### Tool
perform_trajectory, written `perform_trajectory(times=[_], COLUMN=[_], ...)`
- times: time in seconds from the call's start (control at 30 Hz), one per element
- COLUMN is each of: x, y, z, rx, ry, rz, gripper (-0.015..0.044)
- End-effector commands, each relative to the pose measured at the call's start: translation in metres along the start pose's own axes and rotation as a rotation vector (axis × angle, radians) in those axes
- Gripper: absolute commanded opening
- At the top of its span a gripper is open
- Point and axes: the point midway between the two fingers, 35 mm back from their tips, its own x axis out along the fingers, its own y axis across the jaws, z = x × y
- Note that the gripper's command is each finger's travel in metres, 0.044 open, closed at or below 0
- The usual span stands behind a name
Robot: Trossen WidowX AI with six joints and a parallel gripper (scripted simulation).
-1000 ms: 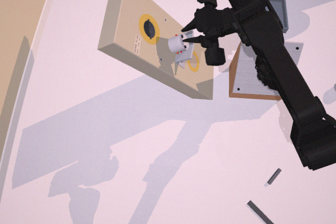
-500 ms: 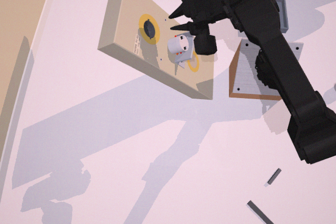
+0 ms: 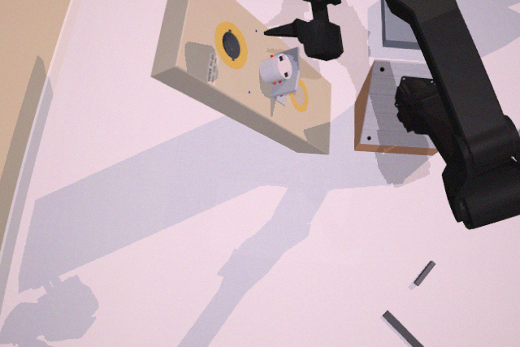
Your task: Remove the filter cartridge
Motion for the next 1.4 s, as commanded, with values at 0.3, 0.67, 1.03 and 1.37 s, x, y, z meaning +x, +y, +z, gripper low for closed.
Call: perform_trajectory(times=[0.3, 0.67, 1.03, 1.37], x=[0.037, 0.048, 0.065, 0.079], y=[0.047, 0.048, 0.05, 0.054], z=[-0.104, -0.108, -0.115, -0.121], rx=[0.368, 0.367, 0.367, 0.367], ry=[0.425, 0.426, 0.426, 0.424], rz=[0.092, 0.089, 0.088, 0.092], gripper=[0.0305, 0.0305, 0.0305, 0.0305])
